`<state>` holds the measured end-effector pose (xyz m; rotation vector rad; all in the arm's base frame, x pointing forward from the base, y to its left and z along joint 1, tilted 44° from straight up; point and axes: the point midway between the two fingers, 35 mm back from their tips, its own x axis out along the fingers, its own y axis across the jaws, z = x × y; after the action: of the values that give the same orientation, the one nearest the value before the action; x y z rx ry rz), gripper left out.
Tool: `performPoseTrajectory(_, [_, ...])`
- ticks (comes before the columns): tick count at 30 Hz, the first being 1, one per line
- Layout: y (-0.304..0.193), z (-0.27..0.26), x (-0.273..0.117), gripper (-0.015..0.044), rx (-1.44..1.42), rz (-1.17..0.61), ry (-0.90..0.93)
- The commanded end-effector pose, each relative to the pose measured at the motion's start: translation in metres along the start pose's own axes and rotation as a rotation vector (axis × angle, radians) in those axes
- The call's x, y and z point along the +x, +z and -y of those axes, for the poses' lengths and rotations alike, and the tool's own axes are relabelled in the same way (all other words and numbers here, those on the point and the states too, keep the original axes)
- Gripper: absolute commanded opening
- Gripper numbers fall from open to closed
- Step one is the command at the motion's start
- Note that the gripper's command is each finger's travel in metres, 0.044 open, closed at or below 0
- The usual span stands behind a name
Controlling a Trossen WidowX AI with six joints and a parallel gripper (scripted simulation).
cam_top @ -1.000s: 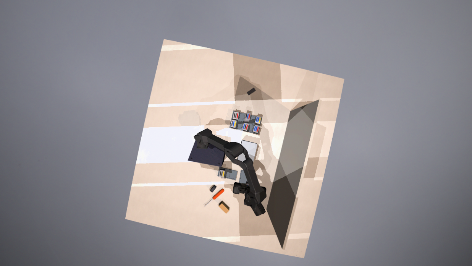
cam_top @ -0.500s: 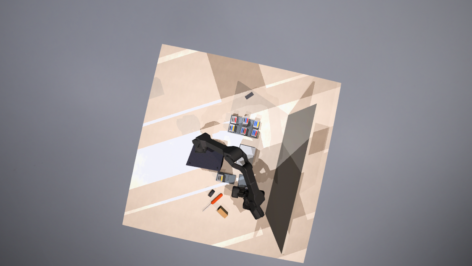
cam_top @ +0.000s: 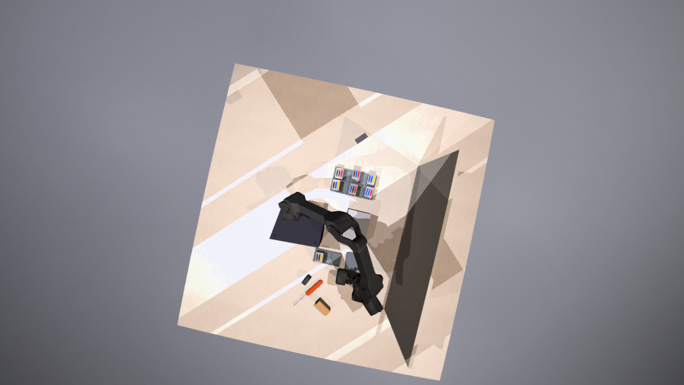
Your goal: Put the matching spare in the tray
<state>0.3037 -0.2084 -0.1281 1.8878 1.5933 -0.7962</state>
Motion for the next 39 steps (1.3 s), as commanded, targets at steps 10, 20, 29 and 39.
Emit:
performPoseTrajectory(10, [-0.001,-0.001,0.013,0.0000,0.004,-0.004,0.006])
performPoseTrajectory(20, [-0.001,-0.001,0.023,0.0000,0.004,-0.004,0.006])
performPoseTrajectory(29, [-0.002,0.000,0.032,0.0000,0.004,-0.005,0.006])
performPoseTrajectory(39, [-0.003,0.001,0.042,0.0000,0.004,-0.006,0.006])
